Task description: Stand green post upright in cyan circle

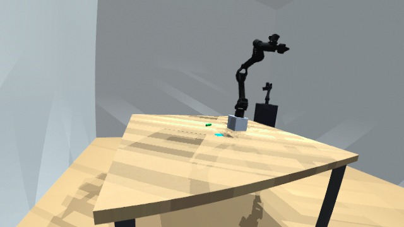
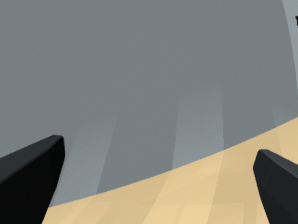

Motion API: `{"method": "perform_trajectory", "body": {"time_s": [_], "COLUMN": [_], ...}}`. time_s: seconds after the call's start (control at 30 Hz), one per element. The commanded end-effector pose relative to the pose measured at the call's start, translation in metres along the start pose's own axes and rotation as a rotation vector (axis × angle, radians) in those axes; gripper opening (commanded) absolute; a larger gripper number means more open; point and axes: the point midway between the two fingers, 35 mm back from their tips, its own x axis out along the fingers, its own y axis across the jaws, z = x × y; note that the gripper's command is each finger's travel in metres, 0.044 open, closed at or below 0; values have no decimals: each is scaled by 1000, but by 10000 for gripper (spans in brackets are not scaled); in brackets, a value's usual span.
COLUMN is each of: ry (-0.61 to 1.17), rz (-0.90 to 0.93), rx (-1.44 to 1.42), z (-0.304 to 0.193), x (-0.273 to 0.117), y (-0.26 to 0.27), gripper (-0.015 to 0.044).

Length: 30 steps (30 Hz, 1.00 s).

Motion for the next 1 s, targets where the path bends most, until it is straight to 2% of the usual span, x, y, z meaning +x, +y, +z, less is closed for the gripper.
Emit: {"method": "perform_trajectory", "body": {"time_s": [0.0, 0.17, 0.2, 0.53, 0.97], "ry": [-2, -73, -96, -281, -430], "rz": [-2, -83, -113, -420, -925], "rx": [0, -15, -21, -67, -92], "z": [0, 11, 14, 34, 23], "x": [0, -12, -17, -79, -212], "y": [-1, -26, -34, -112, -194], "gripper": [374, 242, 233, 233, 233]}}
